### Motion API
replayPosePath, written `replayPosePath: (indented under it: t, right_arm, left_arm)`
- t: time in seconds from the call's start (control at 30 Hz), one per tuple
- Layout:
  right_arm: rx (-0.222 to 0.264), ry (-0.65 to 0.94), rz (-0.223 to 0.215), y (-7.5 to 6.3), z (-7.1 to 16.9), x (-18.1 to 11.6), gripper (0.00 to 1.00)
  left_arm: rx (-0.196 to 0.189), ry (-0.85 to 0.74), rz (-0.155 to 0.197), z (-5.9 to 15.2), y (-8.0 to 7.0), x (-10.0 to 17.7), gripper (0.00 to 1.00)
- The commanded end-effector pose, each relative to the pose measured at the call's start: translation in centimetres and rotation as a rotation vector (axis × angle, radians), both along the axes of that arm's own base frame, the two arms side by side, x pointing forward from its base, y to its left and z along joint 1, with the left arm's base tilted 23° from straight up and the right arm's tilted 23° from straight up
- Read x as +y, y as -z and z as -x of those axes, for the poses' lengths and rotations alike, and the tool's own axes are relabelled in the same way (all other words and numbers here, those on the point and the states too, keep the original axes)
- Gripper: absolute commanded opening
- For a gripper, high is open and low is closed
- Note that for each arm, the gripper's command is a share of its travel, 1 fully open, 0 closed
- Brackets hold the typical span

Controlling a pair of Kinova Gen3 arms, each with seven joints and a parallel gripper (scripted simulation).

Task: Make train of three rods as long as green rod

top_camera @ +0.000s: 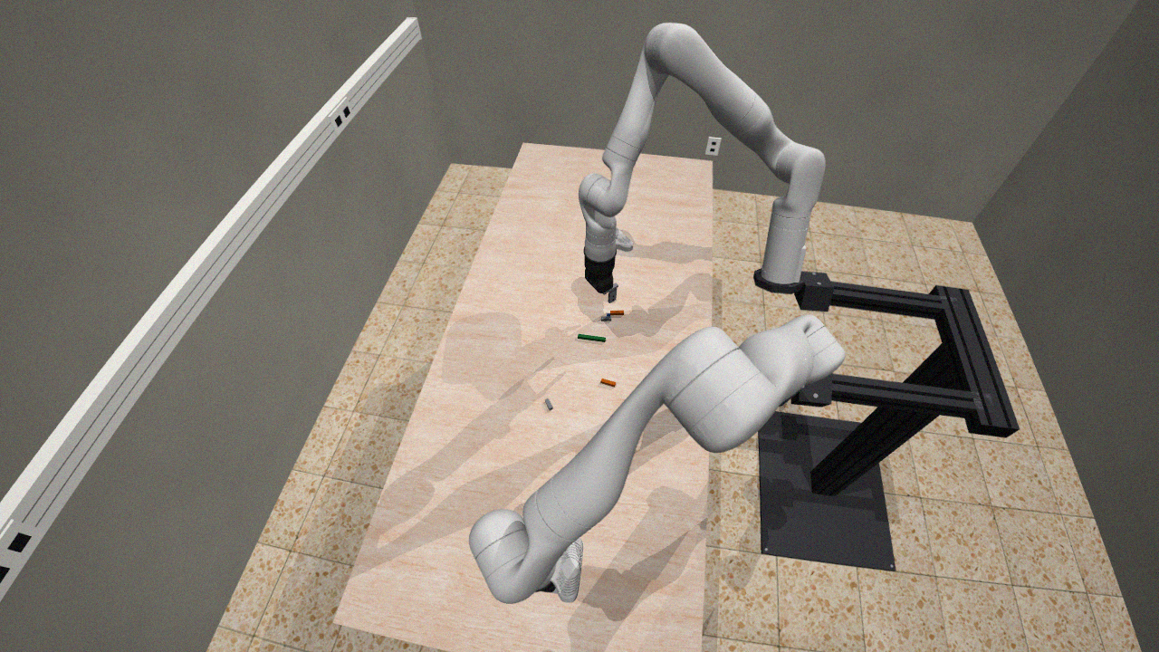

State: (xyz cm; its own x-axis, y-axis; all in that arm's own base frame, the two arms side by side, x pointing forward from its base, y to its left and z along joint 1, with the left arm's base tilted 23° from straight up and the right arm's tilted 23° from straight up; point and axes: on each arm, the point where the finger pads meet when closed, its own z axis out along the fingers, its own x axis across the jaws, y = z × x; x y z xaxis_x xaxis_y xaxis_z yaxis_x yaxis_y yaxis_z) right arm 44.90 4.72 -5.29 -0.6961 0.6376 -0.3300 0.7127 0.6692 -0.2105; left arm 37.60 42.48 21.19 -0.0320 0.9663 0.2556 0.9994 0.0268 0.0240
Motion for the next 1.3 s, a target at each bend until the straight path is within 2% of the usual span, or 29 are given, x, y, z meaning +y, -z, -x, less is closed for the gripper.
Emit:
replayPosePath:
  t: [0.0, 0.37, 0.43, 0.47, 0.93, 1.0, 1.03, 1.27]
  right_arm:
    - [0.007, -0.011, 0.001, 0.1, -0.1, 0.3, 1.00]
    - [0.007, -0.011, 0.001, 0.1, -0.1, 0.3, 1.00]
    - [0.007, -0.011, 0.001, 0.1, -0.1, 0.3, 1.00]
    - [0.007, -0.011, 0.001, 0.1, -0.1, 0.3, 1.00]
    - [0.007, -0.011, 0.001, 0.1, -0.1, 0.3, 1.00]
    - [0.007, -0.011, 0.001, 0.1, -0.1, 0.3, 1.00]
    - [0.007, -0.011, 0.001, 0.1, -0.1, 0.3, 1.00]
    - [0.007, -0.011, 0.001, 0.1, -0.1, 0.3, 1.00]
  left_arm:
    - [-0.018, -0.059, -0.002, 1.6, -0.8, 0.8, 1.00]
    - [-0.064, -0.234, -0.005, 6.5, -2.7, 2.7, 1.00]
    - [-0.064, -0.234, -0.005, 6.5, -2.7, 2.7, 1.00]
    - [-0.076, -0.279, -0.006, 7.8, -3.2, 3.1, 1.00]
    - [-0.138, -0.503, -0.015, 14.0, -5.4, 4.5, 1.00]
    - [-0.138, -0.503, -0.015, 14.0, -5.4, 4.5, 1.00]
    - [-0.151, -0.552, -0.017, 15.4, -5.9, 4.7, 1.00]
    - [-0.184, -0.664, -0.024, 18.5, -7.0, 4.9, 1.00]
